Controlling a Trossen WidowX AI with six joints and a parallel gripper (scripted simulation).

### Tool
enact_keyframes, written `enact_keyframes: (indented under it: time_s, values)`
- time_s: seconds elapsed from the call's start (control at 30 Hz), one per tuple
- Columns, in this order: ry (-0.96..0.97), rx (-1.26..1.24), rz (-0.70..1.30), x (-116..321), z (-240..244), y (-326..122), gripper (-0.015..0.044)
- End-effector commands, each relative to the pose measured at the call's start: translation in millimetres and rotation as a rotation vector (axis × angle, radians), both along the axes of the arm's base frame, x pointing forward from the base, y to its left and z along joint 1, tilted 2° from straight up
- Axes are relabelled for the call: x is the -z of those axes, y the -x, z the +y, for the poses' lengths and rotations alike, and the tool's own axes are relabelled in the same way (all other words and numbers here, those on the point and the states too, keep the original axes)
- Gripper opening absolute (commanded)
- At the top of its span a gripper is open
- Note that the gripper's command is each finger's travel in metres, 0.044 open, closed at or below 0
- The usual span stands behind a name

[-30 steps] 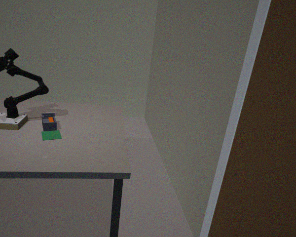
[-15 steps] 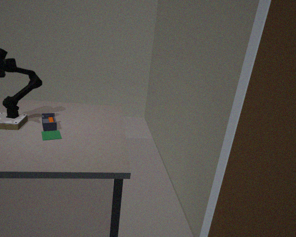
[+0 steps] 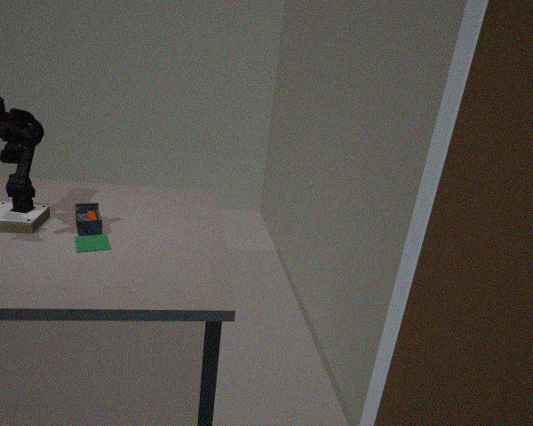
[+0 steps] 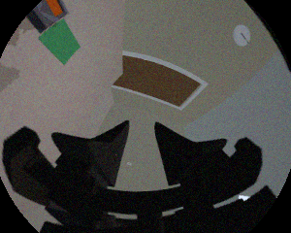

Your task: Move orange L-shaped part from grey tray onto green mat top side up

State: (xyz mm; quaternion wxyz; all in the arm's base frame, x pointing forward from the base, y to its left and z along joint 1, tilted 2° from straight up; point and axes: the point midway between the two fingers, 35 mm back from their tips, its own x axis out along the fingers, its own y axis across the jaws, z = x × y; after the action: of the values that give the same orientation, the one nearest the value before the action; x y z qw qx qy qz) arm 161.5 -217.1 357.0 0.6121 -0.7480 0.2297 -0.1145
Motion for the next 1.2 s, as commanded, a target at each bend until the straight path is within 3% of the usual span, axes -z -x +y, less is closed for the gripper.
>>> enact_keyframes:
  time_s: [0.0, 0.33, 0.57, 0.73, 0.97, 1.17]
  values:
    - [-0.308, -0.056, -0.017, 25, 9, -37, 0.018]
    - [-0.993, -0.056, 0.195, 104, 85, -114, 0.018]
    - [-1.28, 0.112, 0.482, 158, 165, -130, 0.018]
    - [-1.327, 0.306, 0.69, 189, 220, -120, 0.018]
    - [-1.204, 0.563, 0.866, 217, 276, -88, 0.018]
    - [-1.16, 0.61, 0.882, 221, 285, -80, 0.018]
